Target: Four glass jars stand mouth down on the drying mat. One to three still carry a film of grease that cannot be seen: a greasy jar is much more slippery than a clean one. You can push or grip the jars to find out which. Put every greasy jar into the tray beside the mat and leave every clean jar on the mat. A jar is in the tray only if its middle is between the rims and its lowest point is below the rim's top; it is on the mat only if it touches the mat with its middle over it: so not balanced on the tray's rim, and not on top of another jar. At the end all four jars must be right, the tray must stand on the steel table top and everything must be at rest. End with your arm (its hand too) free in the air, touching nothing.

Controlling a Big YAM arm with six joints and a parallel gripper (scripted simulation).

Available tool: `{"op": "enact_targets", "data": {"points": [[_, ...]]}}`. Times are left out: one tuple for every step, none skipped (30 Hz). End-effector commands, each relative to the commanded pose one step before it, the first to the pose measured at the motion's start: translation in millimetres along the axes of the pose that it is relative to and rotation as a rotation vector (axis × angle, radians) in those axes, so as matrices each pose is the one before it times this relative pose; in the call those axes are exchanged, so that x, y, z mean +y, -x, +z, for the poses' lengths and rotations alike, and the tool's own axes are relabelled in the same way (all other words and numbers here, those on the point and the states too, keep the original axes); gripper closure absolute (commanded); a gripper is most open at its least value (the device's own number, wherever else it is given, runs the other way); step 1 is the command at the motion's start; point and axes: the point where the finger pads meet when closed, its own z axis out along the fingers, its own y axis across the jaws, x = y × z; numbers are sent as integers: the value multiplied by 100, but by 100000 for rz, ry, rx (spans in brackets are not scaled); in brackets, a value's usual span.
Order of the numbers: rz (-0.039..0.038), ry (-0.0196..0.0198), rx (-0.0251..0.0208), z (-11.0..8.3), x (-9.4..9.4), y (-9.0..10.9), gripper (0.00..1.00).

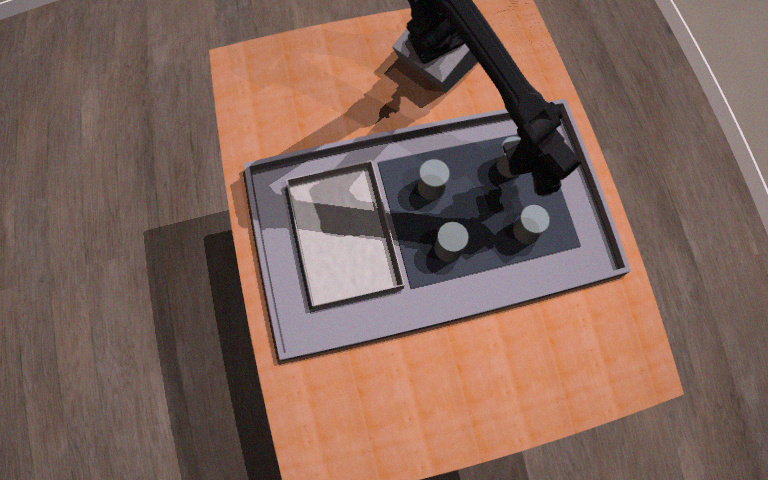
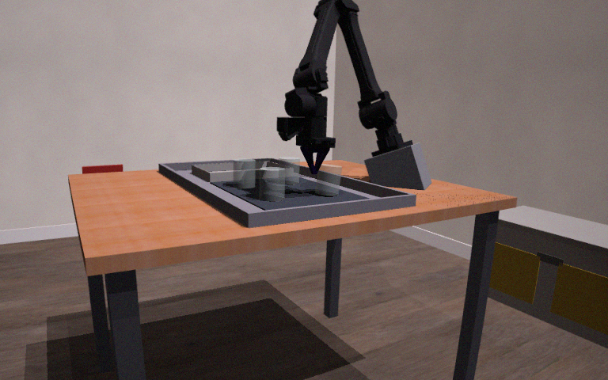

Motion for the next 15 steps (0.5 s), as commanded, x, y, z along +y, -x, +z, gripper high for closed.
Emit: {"op": "enact_targets", "data": {"points": [[-381, 27, 12, -98, 187, -797, 100], [0, 0, 0, 0, 0, -13, 100], [0, 0, 0, 0, 0, 0, 100], [0, 0, 0, 0, 0, 0, 100], [0, 0, 0, 0, 0, -13, 100], [0, 0, 0, 0, 0, -13, 100], [0, 0, 0, 0, 0, -13, 100], [0, 0, 0, 0, 0, -13, 100], [0, 0, 0, 0, 0, -13, 100], [0, 0, 0, 0, 0, -13, 100], [0, 0, 0, 0, 0, -13, 100], [0, 0, 0, 0, 0, -13, 100], [0, 0, 0, 0, 0, -13, 100], [0, 0, 0, 0, 0, -13, 100], [0, 0, 0, 0, 0, -13, 100]]}}
